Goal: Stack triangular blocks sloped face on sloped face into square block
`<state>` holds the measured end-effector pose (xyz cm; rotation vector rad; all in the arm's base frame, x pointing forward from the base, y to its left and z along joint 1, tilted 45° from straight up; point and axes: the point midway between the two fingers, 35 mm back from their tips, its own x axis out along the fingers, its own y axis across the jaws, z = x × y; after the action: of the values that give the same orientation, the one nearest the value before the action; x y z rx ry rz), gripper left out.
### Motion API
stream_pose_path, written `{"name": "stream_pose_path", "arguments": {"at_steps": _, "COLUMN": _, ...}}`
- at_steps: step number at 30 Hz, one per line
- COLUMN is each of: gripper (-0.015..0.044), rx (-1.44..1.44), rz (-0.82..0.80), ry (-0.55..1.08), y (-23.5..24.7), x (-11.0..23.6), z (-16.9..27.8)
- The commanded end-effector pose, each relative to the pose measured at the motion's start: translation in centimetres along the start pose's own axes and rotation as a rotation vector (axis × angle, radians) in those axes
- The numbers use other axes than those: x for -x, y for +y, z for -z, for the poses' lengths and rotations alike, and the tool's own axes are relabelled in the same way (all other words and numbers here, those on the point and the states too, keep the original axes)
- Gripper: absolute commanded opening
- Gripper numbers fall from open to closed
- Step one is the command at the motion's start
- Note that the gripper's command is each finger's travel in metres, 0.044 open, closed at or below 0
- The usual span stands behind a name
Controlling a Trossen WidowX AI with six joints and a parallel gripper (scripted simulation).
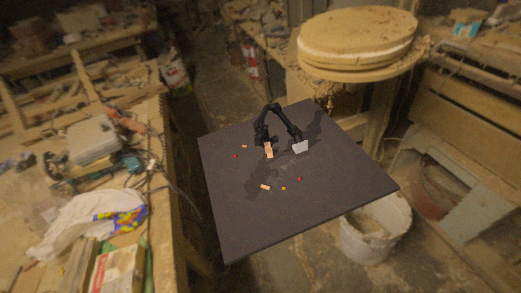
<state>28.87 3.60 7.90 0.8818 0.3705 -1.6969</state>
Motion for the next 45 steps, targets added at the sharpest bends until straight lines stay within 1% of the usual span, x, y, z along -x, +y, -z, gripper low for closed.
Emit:
{"name": "stream_pose_path", "arguments": {"at_steps": 1, "gripper": 0.0, "rx": -0.032, "rz": -0.004, "ry": -0.002, "y": 0.5, "x": 0.1, "z": -0.5}}
{"name": "stream_pose_path", "arguments": {"at_steps": 4, "gripper": 0.0, "rx": -0.032, "rz": -0.004, "ry": -0.001, "y": 0.6, "x": -0.6, "z": -0.7}}
{"name": "stream_pose_path", "arguments": {"at_steps": 11, "gripper": 0.0, "rx": -0.032, "rz": -0.005, "ry": 0.001, "y": 0.8, "x": -3.7, "z": -1.9}}
{"name": "stream_pose_path", "arguments": {"at_steps": 20, "gripper": 0.0, "rx": -0.032, "rz": -0.006, "ry": -0.005, "y": -0.2, "x": -6.8, "z": -3.6}}
{"name": "stream_pose_path", "arguments": {"at_steps": 26, "gripper": 0.0, "rx": -0.032, "rz": -0.006, "ry": -0.006, "y": -0.2, "x": -7.9, "z": -3.9}}
{"name": "stream_pose_path", "arguments": {"at_steps": 31, "gripper": 0.0, "rx": -0.033, "rz": -0.006, "ry": -0.007, "y": -0.2, "x": -9.8, "z": -4.7}}
{"name": "stream_pose_path", "arguments": {"at_steps": 45, "gripper": 0.0, "rx": -0.033, "rz": -0.007, "ry": -0.003, "y": -0.1, "x": -10.0, "z": -4.7}}
